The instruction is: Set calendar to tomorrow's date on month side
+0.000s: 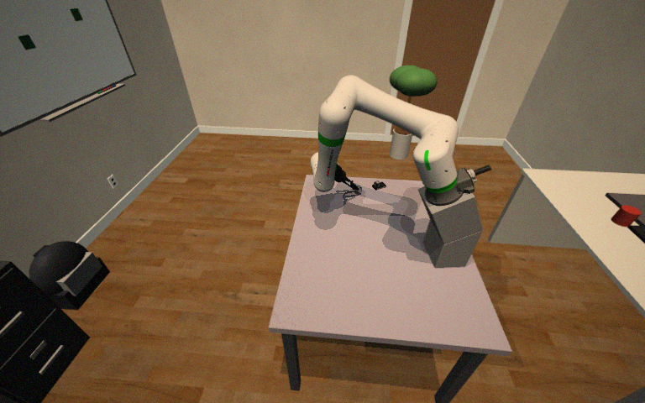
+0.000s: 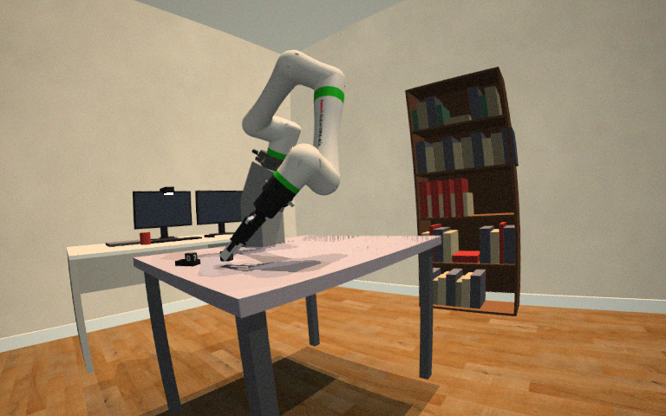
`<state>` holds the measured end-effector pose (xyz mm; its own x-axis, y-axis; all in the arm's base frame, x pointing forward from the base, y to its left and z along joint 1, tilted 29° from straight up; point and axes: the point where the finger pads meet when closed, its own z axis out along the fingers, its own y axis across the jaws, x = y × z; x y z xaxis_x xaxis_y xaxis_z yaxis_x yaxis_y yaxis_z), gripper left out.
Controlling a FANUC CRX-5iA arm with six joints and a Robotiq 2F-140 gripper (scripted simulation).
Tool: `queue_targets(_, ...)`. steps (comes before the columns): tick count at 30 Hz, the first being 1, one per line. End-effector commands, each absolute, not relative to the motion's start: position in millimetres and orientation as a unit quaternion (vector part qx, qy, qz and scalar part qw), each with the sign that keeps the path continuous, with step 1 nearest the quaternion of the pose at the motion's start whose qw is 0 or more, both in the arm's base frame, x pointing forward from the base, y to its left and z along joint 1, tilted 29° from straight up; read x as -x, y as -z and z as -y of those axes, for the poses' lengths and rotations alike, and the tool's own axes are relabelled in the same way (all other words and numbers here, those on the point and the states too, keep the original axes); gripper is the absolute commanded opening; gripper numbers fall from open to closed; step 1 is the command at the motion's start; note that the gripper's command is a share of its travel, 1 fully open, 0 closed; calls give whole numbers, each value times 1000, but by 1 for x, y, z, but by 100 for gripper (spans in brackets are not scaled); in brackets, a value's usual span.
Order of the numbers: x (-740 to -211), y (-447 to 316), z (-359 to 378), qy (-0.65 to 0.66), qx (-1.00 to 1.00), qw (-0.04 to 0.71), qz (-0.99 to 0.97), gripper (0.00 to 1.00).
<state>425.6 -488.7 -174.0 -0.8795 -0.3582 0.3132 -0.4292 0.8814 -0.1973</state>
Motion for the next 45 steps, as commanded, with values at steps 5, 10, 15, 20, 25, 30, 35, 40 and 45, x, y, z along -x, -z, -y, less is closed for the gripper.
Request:
queue_targets(5, -413, 150, 490, -132, -205, 135, 960, 25)
queue_targets(10, -404, 135, 490, -132, -205, 135, 960, 25)
queue_targets(15, -400, 128, 491, -132, -205, 135, 960, 25)
queue_targets(20, -400, 127, 491, -132, -205, 135, 960, 25)
queue_targets(25, -400, 127, 491, -132, -205, 135, 960, 25)
queue_targets(30, -399, 128, 490, -124, -208, 120, 963, 25)
queue_targets(35, -397, 130, 489, -107, -215, 63, 969, 25)
queue_targets(40, -397, 127, 492, -103, -220, 13, 970, 25)
queue_targets(45, -394, 126, 493, -103, -220, 8, 970, 25)
